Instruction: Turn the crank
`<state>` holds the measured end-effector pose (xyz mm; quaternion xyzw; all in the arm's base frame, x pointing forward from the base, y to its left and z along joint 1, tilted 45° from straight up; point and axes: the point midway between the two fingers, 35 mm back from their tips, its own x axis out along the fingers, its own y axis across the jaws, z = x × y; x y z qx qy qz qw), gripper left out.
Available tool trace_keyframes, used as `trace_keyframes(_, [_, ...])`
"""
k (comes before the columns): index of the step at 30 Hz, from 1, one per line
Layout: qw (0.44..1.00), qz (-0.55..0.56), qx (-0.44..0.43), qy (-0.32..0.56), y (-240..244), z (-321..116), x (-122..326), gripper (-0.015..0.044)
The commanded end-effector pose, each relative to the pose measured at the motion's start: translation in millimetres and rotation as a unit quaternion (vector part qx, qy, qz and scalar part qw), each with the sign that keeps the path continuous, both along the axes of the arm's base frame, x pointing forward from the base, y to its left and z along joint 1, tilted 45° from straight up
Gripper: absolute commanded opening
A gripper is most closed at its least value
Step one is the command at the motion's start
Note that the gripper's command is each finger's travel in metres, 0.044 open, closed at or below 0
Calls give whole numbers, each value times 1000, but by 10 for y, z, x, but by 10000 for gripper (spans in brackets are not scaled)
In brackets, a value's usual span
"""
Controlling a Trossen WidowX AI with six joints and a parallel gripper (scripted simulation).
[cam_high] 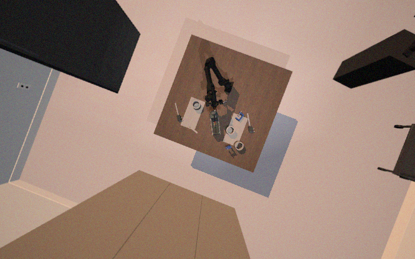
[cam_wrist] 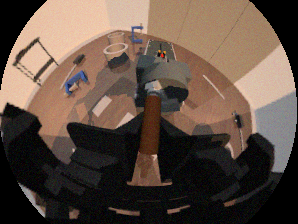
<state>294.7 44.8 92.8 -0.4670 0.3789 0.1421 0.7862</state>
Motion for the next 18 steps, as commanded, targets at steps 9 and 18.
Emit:
trace_keyframes(9, [1000,-1,0,-12,-10,102,41,0])
trace_keyframes(18, [1000,-1,0,-12,-17,114,49,0])
